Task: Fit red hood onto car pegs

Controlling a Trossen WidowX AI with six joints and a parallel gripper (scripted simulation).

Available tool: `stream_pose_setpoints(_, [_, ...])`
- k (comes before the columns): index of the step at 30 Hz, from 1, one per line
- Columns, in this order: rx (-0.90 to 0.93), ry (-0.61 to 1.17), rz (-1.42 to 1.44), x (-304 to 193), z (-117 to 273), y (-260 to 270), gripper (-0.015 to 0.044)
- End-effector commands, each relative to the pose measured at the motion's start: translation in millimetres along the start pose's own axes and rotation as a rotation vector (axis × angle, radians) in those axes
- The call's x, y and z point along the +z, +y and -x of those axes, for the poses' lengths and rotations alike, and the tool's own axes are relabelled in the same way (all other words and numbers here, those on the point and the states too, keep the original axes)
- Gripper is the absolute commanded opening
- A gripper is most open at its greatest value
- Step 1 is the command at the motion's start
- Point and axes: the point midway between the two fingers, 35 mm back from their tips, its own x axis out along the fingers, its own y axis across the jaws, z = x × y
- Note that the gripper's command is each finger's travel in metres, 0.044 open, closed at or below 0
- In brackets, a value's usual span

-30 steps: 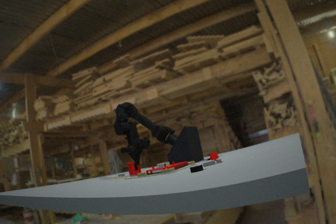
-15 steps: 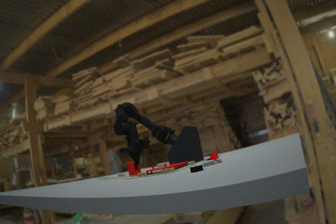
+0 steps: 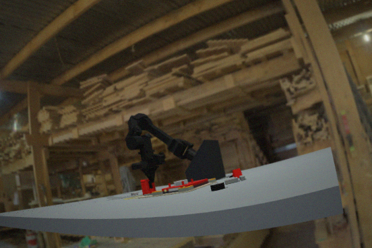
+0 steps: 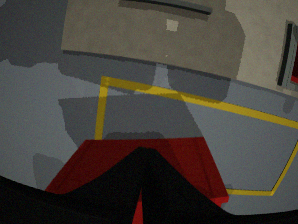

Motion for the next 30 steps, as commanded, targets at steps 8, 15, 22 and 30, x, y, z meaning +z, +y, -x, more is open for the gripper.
stream_pose_setpoints(8, [-0.002,-0.005,-0.066,-0.6,0.1,-0.8,0.0])
stream_pose_setpoints(15, [-0.002,-0.005,-0.104,-1.0,0.1,-0.9,0.0])
stream_pose_setpoints(22, [-0.002,-0.006,-0.141,-1.5,0.1,-1.0,0.0])
stream_pose_setpoints(30, [-0.002,-0.007,-0.184,-2.0,0.0,-1.1,0.0])
